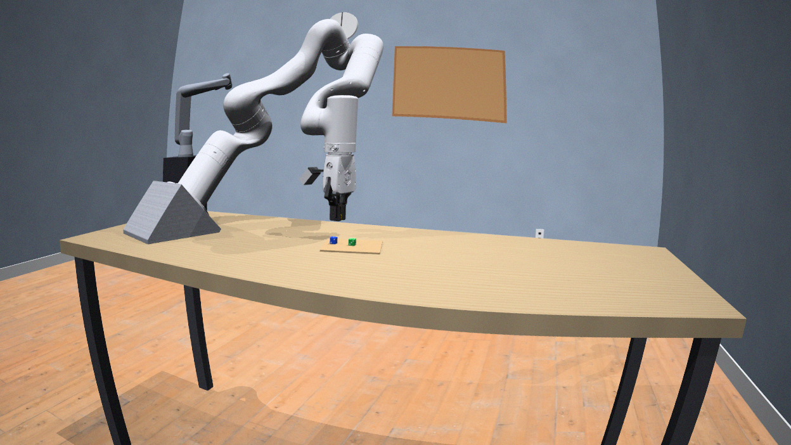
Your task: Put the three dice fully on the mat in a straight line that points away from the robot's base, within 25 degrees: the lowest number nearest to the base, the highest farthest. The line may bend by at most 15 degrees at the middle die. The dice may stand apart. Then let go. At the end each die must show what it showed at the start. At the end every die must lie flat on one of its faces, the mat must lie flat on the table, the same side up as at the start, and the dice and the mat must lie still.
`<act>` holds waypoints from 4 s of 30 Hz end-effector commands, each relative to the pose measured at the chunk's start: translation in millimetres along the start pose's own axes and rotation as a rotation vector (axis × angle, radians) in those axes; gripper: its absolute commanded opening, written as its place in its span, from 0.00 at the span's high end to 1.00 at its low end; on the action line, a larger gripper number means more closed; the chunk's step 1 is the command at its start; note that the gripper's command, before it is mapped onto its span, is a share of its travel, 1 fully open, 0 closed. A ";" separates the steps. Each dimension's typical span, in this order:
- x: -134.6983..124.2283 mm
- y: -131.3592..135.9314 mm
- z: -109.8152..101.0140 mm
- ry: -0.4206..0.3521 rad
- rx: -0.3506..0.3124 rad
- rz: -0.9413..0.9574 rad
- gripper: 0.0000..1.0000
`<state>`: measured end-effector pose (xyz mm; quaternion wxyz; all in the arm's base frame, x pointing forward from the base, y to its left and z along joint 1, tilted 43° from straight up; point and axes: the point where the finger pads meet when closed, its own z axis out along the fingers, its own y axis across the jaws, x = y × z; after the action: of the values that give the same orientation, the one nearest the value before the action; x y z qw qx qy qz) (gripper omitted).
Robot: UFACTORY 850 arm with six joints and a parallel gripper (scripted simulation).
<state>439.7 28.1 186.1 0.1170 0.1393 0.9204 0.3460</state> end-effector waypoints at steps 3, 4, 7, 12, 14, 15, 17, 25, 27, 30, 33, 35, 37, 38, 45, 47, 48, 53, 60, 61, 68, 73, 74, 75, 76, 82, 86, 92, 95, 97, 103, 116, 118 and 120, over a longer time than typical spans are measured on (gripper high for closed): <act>-0.4 0.7 -47.5 0.003 -0.001 0.000 0.89; -0.4 0.7 -51.7 0.003 -0.001 0.000 0.89; -0.4 0.7 -56.9 0.003 -0.001 0.000 0.89; -0.4 0.7 -58.6 0.003 -0.001 0.000 0.89; -0.4 0.7 -58.6 0.003 -0.001 0.000 0.89; -0.4 0.7 -58.6 0.003 -0.001 0.000 0.89; -0.4 0.7 -58.6 0.003 -0.001 0.000 0.89; -75.4 -31.7 -62.4 0.002 -0.003 -0.123 0.89; -103.6 -48.3 -63.0 0.002 -0.003 -0.168 0.89; -124.5 -62.9 -62.9 0.002 -0.002 -0.205 0.89; -144.4 -78.6 -62.6 0.003 -0.001 -0.243 0.89; -145.5 -79.5 -62.5 0.003 -0.001 -0.245 0.89; -145.5 -79.5 -62.5 0.003 -0.001 -0.245 0.89; -145.5 -79.5 -62.5 0.003 -0.001 -0.245 0.89; -145.5 -79.5 -62.5 0.003 -0.001 -0.245 0.89; -145.5 -79.5 -62.4 0.003 -0.001 -0.245 0.89; -145.5 -79.5 -62.0 0.003 -0.001 -0.245 0.89; -145.5 -79.5 -54.8 0.003 -0.001 -0.245 0.89; -145.6 -79.5 -37.2 0.003 -0.001 -0.245 0.89; -145.6 -79.5 -32.7 0.003 -0.001 -0.245 0.89; -145.8 -79.5 1.2 0.003 -0.001 -0.245 0.89; -145.8 -79.5 20.9 0.003 -0.001 -0.245 0.89; -145.8 -79.5 23.8 0.003 -0.001 -0.245 0.89; -145.8 -79.5 23.8 0.003 -0.001 -0.245 0.89; -145.8 -79.5 23.8 0.003 -0.001 -0.245 0.89; -145.9 -79.5 32.9 0.003 -0.001 -0.245 0.89; -145.9 -79.5 33.4 0.003 -0.001 -0.245 0.89; -145.9 -79.5 33.4 0.003 -0.001 -0.245 0.89; -145.9 -79.5 33.4 0.003 -0.001 -0.245 0.89; -145.9 -79.5 33.4 0.003 -0.001 -0.245 0.89; -145.9 -79.5 33.4 0.003 -0.001 -0.245 0.89; -145.9 -79.5 33.4 0.003 -0.001 -0.245 0.89; -145.9 -79.5 33.4 0.003 -0.001 -0.245 0.89; -145.9 -79.5 33.4 0.003 -0.001 -0.245 0.89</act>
<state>572.0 -57.7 125.2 0.1566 0.0251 0.9305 0.3302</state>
